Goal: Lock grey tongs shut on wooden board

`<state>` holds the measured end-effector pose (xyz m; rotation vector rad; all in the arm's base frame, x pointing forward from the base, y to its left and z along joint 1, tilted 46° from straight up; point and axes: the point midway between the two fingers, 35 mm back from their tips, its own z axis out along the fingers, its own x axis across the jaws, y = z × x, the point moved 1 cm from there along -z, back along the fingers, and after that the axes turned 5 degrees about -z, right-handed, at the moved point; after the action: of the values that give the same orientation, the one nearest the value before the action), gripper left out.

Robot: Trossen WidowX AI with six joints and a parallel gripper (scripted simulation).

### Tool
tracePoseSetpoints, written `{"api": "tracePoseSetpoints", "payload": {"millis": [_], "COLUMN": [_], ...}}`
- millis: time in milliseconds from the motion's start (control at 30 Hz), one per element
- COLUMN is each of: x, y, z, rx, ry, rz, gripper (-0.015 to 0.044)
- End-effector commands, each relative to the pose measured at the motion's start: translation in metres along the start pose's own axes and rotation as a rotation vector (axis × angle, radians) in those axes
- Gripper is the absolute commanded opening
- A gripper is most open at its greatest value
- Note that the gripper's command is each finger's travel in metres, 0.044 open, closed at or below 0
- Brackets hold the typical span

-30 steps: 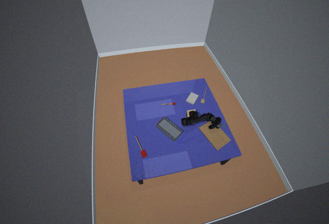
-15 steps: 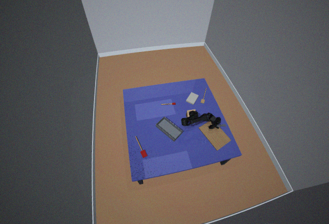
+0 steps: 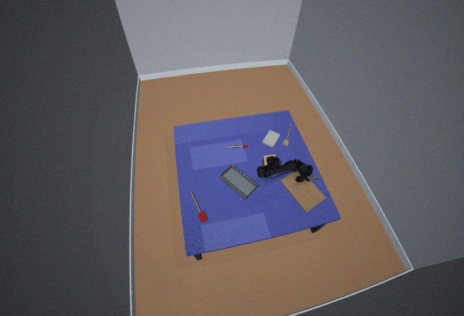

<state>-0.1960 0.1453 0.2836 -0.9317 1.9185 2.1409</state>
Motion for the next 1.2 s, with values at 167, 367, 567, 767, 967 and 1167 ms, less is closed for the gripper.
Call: {"api": "tracePoseSetpoints", "payload": {"millis": [167, 367, 567, 767, 967, 1167], "x": [0.009, 0.014, 0.017, 0.018, 0.018, 0.015], "y": [0.016, 0.021, 0.025, 0.027, 0.029, 0.029], "z": [0.008, 0.012, 0.016, 0.018, 0.019, 0.018], "rx": [0.066, 0.128, 0.198, 0.274, 0.355, 0.440], "ry": [0.064, 0.098, 0.125, 0.143, 0.152, 0.152], "rz": [0.015, 0.019, 0.025, 0.031, 0.040, 0.047], "gripper": [-0.0150, -0.0150, -0.0150, -0.0150, -0.0150, -0.0150]}}
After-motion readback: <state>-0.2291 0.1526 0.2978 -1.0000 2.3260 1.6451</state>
